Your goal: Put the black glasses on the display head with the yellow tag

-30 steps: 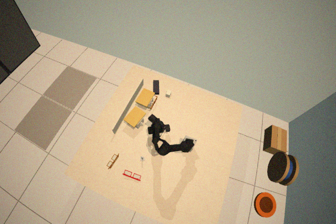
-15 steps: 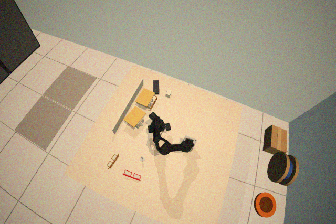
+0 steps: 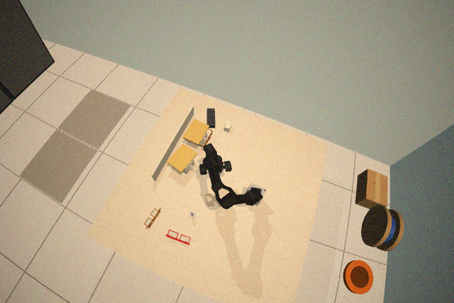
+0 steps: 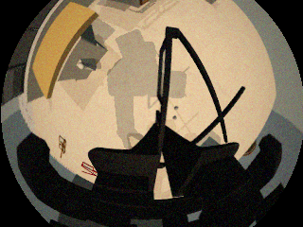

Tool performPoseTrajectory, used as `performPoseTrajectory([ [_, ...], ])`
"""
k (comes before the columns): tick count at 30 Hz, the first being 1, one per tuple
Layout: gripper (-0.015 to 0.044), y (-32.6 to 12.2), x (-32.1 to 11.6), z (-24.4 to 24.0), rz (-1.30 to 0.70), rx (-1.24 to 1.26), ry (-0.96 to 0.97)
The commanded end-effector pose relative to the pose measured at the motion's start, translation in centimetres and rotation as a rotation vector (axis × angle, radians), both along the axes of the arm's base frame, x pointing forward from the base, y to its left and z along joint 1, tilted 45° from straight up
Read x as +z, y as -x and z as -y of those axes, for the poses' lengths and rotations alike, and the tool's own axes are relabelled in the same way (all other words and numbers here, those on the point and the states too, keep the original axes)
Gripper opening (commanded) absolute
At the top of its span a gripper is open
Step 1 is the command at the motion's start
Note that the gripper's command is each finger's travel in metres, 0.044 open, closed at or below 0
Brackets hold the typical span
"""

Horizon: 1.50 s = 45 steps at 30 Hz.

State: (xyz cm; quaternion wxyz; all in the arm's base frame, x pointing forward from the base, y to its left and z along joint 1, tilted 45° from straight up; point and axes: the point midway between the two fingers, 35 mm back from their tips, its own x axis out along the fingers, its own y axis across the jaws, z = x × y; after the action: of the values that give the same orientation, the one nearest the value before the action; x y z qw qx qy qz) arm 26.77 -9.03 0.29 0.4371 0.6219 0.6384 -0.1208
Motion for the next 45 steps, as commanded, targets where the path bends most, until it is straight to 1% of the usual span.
performPoseTrajectory([
  [1, 0.0000, -0.4, 0.6, 0.0, 0.001, 0.006, 0.008],
  [12, 0.0000, -5.1, 5.4, -3.4, -0.009, 0.001, 0.044],
  [24, 0.0000, -8.7, 12.0, -9.5, -0.001, -0.003, 0.050],
  [32, 0.0000, -9.5, 16.9, -14.5, 0.008, -0.002, 0.029],
  [40, 0.0000, -8.8, 21.8, -19.5, 0.012, 0.005, -0.008],
  [45, 0.0000, -8.7, 22.3, -19.9, 0.013, 0.006, -0.012],
])
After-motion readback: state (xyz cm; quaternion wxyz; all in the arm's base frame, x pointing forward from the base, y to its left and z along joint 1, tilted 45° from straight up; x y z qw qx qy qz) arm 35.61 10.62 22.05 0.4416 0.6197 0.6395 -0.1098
